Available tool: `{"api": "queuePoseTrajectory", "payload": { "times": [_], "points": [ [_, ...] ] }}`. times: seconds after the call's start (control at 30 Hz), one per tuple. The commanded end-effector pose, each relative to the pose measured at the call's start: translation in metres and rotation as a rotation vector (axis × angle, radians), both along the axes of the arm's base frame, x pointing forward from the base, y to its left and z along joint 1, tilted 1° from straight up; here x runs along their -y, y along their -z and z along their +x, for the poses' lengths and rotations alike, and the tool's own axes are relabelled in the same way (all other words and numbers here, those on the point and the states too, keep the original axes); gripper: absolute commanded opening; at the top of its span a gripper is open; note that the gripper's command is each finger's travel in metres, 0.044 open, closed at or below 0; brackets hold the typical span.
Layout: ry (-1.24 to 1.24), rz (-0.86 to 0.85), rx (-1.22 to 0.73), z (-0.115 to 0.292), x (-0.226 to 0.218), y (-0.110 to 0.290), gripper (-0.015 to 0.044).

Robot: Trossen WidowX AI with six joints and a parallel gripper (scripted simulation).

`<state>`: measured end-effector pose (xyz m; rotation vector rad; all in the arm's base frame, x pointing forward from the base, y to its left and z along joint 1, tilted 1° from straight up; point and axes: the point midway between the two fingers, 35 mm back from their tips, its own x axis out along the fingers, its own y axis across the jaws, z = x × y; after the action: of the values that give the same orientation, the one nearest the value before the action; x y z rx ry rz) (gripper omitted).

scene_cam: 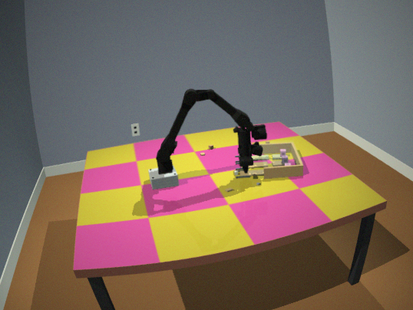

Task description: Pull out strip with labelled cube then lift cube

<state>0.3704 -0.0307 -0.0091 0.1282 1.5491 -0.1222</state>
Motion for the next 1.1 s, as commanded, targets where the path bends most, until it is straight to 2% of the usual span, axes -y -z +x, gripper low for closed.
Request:
{"api": "queuePoseTrajectory", "payload": {
  "times": [0.0,1.07],
  "points": [
    [-0.002,-0.002,-0.004,-0.0003,0.0004,0.0027,0.0000],
    [-0.002,-0.002,-0.004,0.0017,0.0005,0.0058,0.0000]
  ]
}}
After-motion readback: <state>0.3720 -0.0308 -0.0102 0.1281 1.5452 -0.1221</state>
